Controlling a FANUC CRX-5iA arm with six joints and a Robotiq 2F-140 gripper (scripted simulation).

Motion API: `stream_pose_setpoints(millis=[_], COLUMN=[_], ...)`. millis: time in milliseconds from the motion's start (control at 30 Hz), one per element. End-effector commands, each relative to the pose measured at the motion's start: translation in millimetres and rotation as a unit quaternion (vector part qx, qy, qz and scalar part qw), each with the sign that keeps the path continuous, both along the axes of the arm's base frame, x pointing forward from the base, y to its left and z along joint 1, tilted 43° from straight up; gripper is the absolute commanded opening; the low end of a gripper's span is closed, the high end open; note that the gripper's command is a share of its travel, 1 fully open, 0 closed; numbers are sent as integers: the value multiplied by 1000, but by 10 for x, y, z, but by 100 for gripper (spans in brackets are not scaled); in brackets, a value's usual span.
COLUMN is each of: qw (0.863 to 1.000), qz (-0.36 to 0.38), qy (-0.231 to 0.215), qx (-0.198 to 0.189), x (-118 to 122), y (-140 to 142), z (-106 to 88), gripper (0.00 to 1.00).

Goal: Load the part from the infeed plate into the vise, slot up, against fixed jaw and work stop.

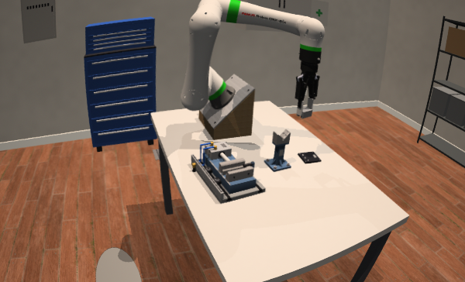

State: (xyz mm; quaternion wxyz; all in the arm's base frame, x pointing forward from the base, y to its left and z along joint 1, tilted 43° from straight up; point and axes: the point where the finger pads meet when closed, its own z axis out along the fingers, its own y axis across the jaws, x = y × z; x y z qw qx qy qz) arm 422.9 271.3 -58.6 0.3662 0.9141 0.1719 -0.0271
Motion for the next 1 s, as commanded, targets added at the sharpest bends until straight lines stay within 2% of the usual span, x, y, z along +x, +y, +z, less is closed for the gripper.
stream_pose_setpoints(millis=[0, 167, 333, 400, 633, 900, 967], qw=[999, 992, 979, 979, 952, 911, 911], qz=[-38, -93, -148, -148, -222, -300, -300], qy=[-37, -88, -139, -139, -208, -281, -281], qx=[4, 10, 16, 16, 24, 32, 32], x=[10, 21, 31, 31, 43, 54, 54], y=[-41, -103, -165, -165, -252, -350, -350], z=[43, 102, 160, 160, 240, 326, 326], gripper=[0, 0, 0, 0, 0, 0, 0])
